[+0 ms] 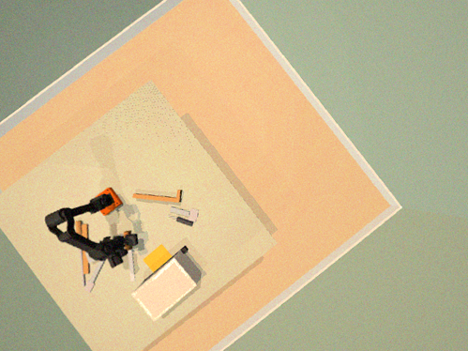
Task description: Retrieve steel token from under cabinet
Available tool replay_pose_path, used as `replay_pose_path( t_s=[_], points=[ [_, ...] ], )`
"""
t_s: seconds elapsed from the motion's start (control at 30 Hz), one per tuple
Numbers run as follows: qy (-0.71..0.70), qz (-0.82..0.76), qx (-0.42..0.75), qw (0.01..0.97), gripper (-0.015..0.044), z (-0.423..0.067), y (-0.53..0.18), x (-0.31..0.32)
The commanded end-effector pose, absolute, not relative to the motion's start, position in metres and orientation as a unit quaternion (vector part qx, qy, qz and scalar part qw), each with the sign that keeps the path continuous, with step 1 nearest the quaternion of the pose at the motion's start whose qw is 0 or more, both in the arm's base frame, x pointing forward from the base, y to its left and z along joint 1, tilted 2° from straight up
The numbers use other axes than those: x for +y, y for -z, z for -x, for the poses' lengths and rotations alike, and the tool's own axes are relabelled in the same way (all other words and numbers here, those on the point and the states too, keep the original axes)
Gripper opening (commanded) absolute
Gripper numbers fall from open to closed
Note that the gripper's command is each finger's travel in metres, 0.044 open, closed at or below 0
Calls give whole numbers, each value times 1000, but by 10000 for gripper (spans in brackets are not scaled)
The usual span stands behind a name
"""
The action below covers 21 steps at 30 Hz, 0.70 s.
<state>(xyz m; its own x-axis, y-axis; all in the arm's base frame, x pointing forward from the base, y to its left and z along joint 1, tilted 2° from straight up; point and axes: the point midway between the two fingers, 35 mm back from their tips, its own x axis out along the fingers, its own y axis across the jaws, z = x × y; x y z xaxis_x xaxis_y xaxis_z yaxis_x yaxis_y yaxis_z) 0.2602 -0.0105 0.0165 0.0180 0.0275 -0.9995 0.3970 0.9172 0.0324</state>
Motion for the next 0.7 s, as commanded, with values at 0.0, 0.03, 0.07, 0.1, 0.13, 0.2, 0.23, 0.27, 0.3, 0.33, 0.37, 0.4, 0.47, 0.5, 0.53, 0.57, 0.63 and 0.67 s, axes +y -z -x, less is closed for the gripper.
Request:
replay_pose_path(
  t_s=[0.0, 0.03, 0.07, 0.1, 0.13, 0.2, 0.23, 0.27, 0.3, 0.33, 0.37, 0.4, 0.47, 0.5, 0.53, 0.57, 0.63, 0.67],
  points=[
    [133, -154, 687, 698, 0, -260, -17, -15],
    [133, -154, 687, 698, 0, -260, -17, -16],
    [133, -154, 687, 698, 0, -260, -17, -16],
    [133, -154, 687, 698, 0, -260, -17, -17],
    [133, -154, 687, 698, 0, -260, -17, -18],
    [134, -153, 687, 698, 0, -260, -17, -20],
    [134, -153, 687, 698, 0, -260, -17, -21],
    [134, -153, 687, 698, 0, -260, -17, -22],
    [134, -153, 687, 698, 0, -260, -17, -23],
    [134, -153, 687, 698, 0, -260, -17, -24],
    [134, -153, 687, 698, 0, -260, -17, -25],
    [134, -153, 687, 698, 0, -260, -17, -26],
    [134, -153, 687, 698, 0, -260, -17, -28],
    [134, -153, 687, 698, 0, -260, -17, -29],
    [134, -153, 687, 698, 0, -260, -17, -31],
    [134, -153, 687, 698, 0, -260, -17, -32],
    [134, -153, 687, 698, 0, -260, -16, -34],
    [134, -153, 687, 698, 0, -260, -16, -35]
  ],
)
